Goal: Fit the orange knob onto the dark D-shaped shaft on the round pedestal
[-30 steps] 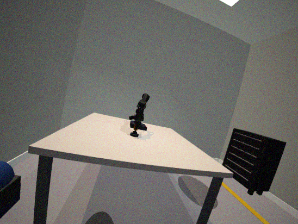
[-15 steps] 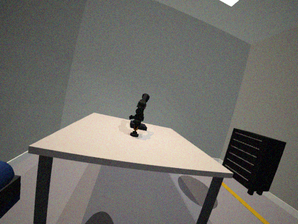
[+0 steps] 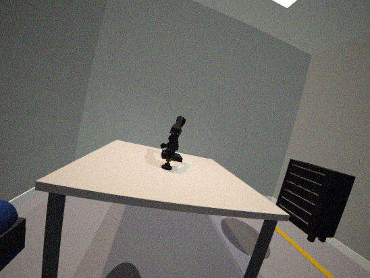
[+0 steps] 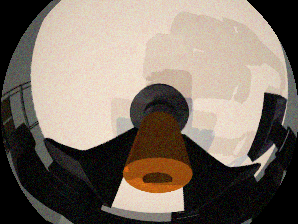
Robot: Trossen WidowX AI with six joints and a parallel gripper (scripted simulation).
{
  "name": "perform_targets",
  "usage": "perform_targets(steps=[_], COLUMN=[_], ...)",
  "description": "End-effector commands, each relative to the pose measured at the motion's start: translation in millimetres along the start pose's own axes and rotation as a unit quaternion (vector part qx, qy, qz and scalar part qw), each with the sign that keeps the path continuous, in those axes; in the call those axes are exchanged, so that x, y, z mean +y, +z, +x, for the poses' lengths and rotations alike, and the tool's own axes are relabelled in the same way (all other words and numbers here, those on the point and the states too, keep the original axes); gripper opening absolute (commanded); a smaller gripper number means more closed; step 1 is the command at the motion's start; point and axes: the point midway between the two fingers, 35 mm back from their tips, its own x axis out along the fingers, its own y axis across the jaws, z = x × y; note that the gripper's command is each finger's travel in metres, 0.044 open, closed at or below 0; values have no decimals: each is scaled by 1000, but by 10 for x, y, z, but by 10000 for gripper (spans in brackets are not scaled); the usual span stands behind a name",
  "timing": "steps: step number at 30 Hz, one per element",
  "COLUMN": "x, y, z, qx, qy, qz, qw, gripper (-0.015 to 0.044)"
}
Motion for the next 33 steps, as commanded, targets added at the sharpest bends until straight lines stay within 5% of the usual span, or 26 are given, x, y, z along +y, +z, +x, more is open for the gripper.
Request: perform_targets(steps=[1, 33], x=[13, 9], y=[-5, -3], z=[3, 1], qx=[-1, 0], qy=[2, 2], qz=[2, 106], qw=[1000, 994], gripper=[0, 0])
